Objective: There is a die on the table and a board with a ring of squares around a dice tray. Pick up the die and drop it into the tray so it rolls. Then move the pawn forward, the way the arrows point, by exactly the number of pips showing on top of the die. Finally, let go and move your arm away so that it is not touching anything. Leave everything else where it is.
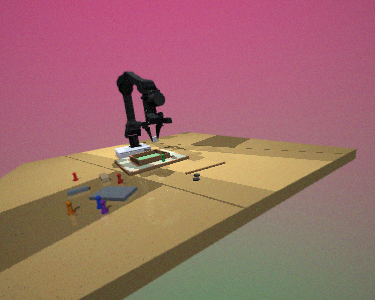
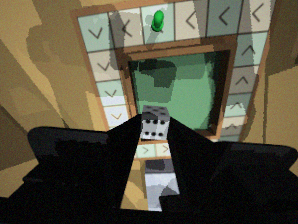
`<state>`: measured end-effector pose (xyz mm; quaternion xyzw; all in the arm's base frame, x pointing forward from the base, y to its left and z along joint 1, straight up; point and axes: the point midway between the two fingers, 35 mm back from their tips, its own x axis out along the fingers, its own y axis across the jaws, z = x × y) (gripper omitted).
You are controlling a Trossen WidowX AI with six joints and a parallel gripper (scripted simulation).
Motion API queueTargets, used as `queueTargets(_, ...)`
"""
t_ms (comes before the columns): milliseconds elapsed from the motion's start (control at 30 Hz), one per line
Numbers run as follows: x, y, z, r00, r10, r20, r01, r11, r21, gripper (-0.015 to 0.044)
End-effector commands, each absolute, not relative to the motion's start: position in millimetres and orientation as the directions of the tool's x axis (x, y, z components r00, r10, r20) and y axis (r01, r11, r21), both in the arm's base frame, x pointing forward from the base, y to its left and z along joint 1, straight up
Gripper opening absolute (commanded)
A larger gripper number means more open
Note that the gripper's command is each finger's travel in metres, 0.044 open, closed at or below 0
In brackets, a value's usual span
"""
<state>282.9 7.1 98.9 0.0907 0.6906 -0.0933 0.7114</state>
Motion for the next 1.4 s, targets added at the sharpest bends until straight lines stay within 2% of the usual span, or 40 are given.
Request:
queueTargets(0, 277, -10, 94, 0.025, -0.006, -1.000, 0.197, 0.980, -0.001, 0.0000)
queueTargets(367, 271, -32, 89, 0.046, -0.011, -0.999, 0.121, 0.993, -0.006, 0.0000)
queueTargets(733, 278, -32, 84, 0.400, -0.055, -0.915, 0.120, 0.993, -0.007, 0.0000)
queueTargets(1100, 281, -32, 83, 0.704, -0.090, -0.704, 0.121, 0.993, -0.006, 0.0000)
queueTargets(1200, 281, -32, 84, 0.757, -0.095, -0.646, 0.121, 0.993, -0.005, 0.0000)
queueTargets(1367, 275, -32, 91, 0.760, -0.096, -0.642, 0.121, 0.993, -0.005, 0.0000)
